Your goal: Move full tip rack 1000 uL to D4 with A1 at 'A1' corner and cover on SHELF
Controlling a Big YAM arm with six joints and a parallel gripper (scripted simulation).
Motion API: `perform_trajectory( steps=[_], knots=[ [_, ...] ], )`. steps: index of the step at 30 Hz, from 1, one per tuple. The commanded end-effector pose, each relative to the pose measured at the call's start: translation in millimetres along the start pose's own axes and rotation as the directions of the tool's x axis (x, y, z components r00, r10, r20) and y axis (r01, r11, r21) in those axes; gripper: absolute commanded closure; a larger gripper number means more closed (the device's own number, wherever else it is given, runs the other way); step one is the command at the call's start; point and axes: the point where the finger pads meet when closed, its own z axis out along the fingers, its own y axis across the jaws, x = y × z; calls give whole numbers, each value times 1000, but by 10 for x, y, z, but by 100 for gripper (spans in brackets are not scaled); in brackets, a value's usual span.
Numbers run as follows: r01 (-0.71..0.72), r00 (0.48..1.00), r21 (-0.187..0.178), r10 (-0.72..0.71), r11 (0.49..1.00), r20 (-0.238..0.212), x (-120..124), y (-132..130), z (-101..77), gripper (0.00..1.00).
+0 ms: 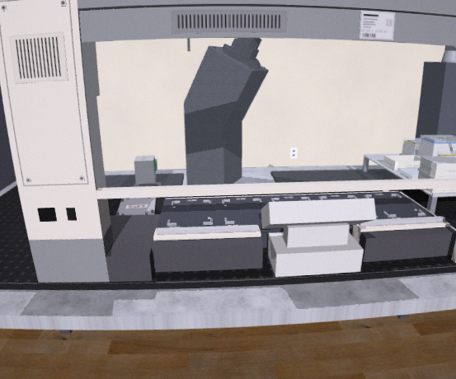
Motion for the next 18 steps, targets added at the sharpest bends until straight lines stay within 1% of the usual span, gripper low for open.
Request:
perform_trajectory(
  steps=[1, 3, 5, 6, 7, 8, 9, 18],
  knots=[
    [13, 999, 16, -13, 1000, 30, -142, -270, -162, 0],
    [13, 999, 19, -13, 1000, 36, -157, -380, -207, 0],
    [13, 999, 18, -14, 1000, 34, -149, -478, -191, 0],
    [12, 999, 25, -14, 1000, 49, -189, -530, -306, 0],
    [10, 997, 40, -13, 999, 79, -265, -575, -543, 0],
    [11, 998, 35, -13, 999, 66, -212, -551, -494, 0],
    [12, 999, 20, -13, 1000, 43, -162, -423, -265, 0],
    [12, 999, 20, -13, 1000, 43, -162, -423, -265, 0]
  ],
)
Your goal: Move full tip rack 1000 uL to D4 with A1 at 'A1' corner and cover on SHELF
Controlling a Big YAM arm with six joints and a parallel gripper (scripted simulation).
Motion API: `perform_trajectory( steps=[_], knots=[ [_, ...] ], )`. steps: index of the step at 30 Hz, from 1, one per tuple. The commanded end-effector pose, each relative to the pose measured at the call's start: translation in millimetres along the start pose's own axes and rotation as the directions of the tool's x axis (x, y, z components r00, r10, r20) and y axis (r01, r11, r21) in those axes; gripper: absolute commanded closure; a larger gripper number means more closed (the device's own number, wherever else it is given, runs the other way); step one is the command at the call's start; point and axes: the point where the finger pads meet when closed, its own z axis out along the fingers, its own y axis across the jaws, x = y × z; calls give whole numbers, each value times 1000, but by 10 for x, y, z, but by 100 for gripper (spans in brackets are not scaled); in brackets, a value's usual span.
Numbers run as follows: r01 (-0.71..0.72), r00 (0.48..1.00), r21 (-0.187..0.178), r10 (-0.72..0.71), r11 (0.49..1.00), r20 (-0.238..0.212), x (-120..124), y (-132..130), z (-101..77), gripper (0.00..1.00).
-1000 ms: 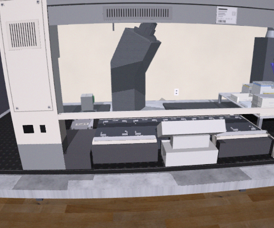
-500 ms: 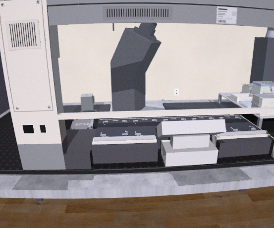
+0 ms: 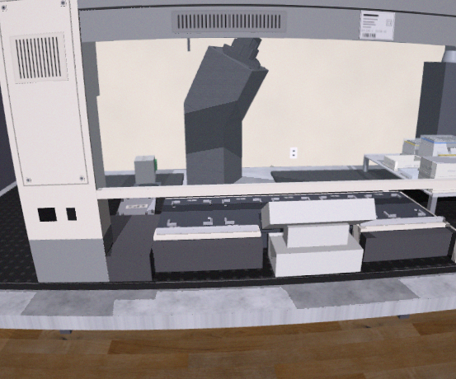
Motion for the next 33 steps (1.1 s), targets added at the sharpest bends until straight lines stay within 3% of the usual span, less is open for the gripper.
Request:
perform_trajectory(
  steps=[1, 24, 25, 28, 33],
  knots=[
    [10, 999, 18, -11, 1000, 51, -199, -61, -284, 0],
    [10, 999, 18, -11, 1000, 51, -199, -61, -284, 0],
    [31, 997, 17, -32, 999, 64, -250, 8, -491, 0],
    [32, 998, 13, -33, 999, 55, -211, 25, -490, 0],
    [24, 998, 17, -25, 1000, 63, -235, 11, -689, 0]
  ],
)
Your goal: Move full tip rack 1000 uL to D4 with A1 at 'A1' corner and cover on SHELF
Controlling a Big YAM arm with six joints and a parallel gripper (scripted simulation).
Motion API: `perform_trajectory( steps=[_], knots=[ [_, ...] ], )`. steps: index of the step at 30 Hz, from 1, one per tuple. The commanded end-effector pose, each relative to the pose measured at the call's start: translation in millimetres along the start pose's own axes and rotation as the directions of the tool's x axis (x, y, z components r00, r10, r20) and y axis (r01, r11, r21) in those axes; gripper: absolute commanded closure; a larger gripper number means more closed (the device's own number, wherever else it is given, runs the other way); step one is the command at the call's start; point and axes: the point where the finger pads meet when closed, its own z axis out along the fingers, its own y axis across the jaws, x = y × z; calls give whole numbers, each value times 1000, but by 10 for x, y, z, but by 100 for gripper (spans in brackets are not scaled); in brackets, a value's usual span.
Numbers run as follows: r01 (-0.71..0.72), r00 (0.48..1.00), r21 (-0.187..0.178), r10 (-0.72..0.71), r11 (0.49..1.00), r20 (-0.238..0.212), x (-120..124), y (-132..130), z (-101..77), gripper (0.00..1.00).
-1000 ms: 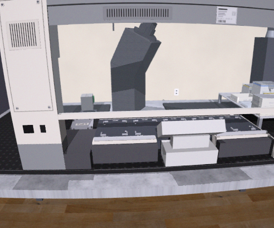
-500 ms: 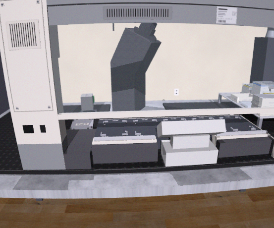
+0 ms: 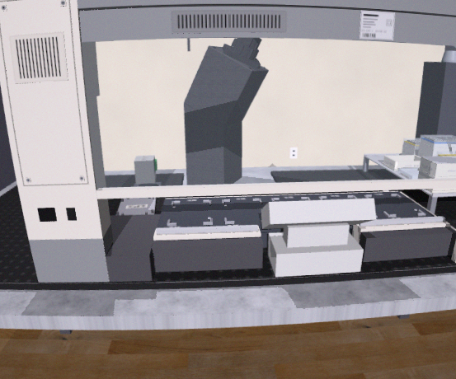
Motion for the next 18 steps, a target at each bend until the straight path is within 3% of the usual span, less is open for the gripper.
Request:
perform_trajectory(
  steps=[1, 9, 11, 12, 14, 18],
  knots=[
    [16, 998, 19, -17, 1000, 67, -243, 14, -592, 0],
    [10, 997, 21, -11, 1000, 70, -240, 10, -874, 0],
    [10, 997, 21, -11, 1000, 70, -240, 10, -874, 0],
    [12, 999, 3, -12, 1000, 30, -166, 58, -600, 0],
    [8, 998, 16, -9, 1000, 60, -194, 30, -929, 0],
    [3, 997, 26, -6, 1000, 82, -267, -8, -1156, 0]
  ],
)
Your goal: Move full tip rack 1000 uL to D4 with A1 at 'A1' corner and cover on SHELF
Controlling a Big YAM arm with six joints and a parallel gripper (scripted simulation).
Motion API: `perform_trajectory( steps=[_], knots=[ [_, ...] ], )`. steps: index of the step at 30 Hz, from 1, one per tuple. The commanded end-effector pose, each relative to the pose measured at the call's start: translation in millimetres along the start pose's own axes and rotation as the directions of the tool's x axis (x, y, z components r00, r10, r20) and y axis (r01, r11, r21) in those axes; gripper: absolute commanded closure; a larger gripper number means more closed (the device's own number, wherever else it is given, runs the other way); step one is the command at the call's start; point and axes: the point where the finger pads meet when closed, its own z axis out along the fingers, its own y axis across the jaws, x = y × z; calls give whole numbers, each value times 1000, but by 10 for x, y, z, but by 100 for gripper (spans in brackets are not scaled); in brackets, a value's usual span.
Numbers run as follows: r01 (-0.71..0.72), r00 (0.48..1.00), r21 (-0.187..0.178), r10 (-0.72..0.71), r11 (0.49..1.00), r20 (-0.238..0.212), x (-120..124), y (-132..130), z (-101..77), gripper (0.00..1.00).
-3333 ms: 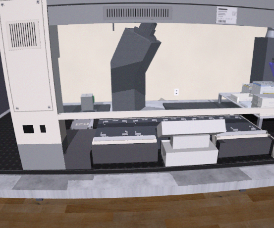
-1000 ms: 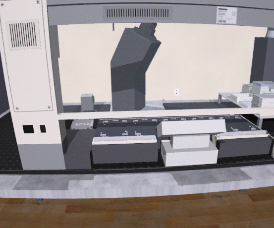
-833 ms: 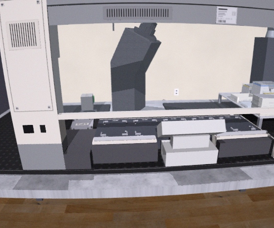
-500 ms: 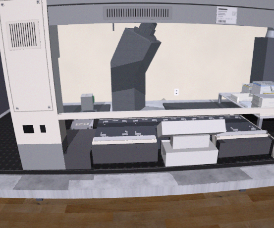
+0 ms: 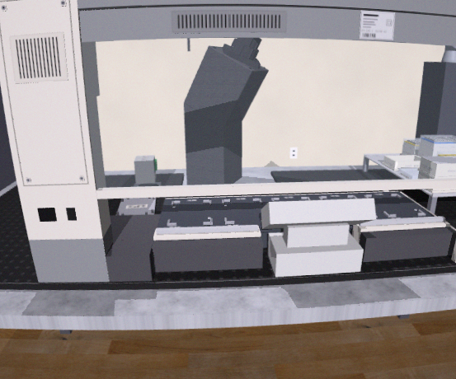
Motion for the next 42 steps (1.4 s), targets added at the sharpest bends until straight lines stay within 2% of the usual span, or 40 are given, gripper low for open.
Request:
perform_trajectory(
  steps=[1, 6, 10, 11, 13, 15, 18, 19, 22, 27, 28, 30, 31, 33, 35, 42],
  knots=[
    [0, 996, 29, -2, 1000, 86, -281, -18, -667, 0],
    [-1, 995, 35, -2, 999, 97, -308, -35, -882, 0],
    [0, 995, 35, -3, 999, 97, -308, -35, -882, 0],
    [4, 999, 14, -4, 1000, 48, -238, 16, -512, 0],
    [7, 1000, -9, -7, 1000, -4, -37, 112, -308, 0],
    [7, 1000, -9, -7, 1000, -4, -37, 112, -308, 0],
    [6, 1000, 3, -6, 1000, 23, -124, 68, -439, 0],
    [3, 998, 21, -4, 1000, 65, -193, 22, -748, 0],
    [1, 996, 31, -4, 1000, 90, -280, -20, -842, 0],
    [1, 996, 30, -4, 1000, 87, -275, -17, -822, 0],
    [5, 999, 10, -5, 1000, 39, -200, 35, -465, 0],
    [6, 1000, 3, -6, 1000, 23, -140, 64, -404, 0],
    [6, 1000, 3, -6, 1000, 24, -138, 64, -417, 0],
    [4, 999, 15, -5, 1000, 51, -184, 33, -616, 0],
    [3, 998, 20, -5, 1000, 62, -202, 21, -698, 0],
    [4, 998, 16, -5, 1000, 55, -191, 29, -644, 0]
  ],
)
